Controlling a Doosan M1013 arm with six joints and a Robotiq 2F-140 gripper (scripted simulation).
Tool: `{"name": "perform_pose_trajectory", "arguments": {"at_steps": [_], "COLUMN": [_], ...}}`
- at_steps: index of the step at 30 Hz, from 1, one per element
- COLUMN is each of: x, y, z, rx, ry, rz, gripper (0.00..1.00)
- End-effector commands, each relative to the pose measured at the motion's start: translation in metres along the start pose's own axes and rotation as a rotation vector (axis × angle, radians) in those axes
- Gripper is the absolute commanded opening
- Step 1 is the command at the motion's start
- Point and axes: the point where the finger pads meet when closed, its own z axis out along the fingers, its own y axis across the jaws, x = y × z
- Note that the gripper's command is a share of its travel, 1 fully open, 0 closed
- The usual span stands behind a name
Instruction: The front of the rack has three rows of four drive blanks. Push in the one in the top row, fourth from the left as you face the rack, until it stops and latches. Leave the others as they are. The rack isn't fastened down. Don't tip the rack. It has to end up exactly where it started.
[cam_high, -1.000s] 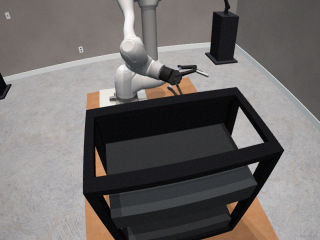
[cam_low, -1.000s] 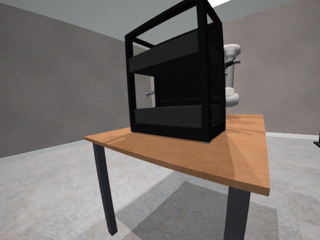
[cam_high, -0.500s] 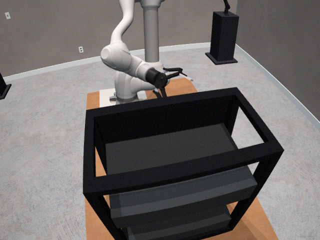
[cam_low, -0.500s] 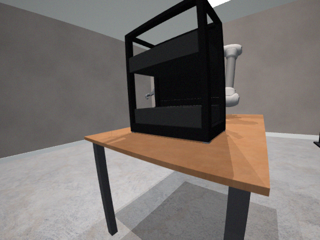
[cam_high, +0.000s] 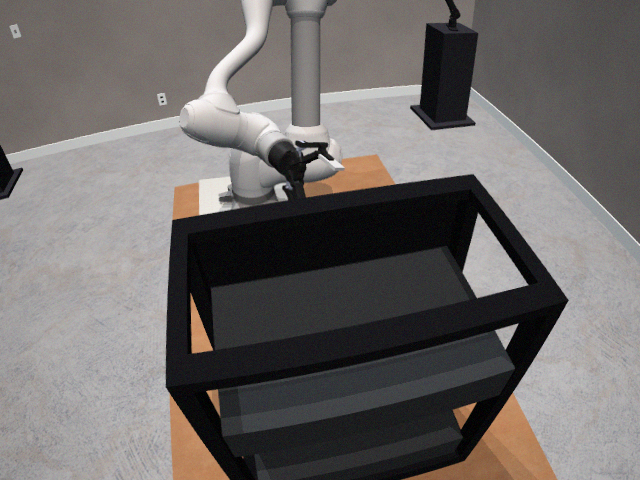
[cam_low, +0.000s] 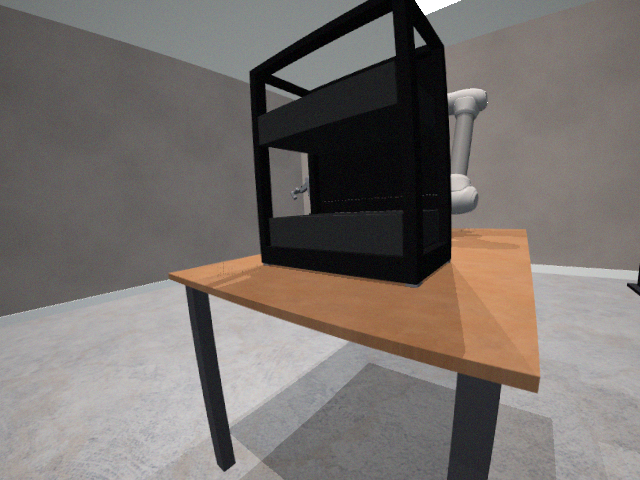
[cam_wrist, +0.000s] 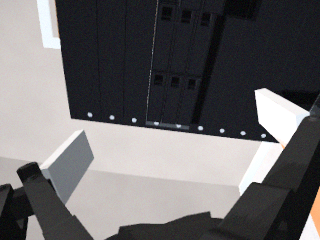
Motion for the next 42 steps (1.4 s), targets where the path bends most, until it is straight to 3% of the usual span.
{"name": "perform_pose_trajectory", "arguments": {"at_steps": [1,15,42], "x": [0.011,0.070,0.114], "y": [0.004,0.033,0.059], "z": [-0.004,-0.034,-0.065], "rx": [-0.007,-0.033,-0.043], "ry": [0.031,0.202,0.348], "rz": [0.030,0.202,0.345], "gripper": [1.00,1.00,1.00]}}
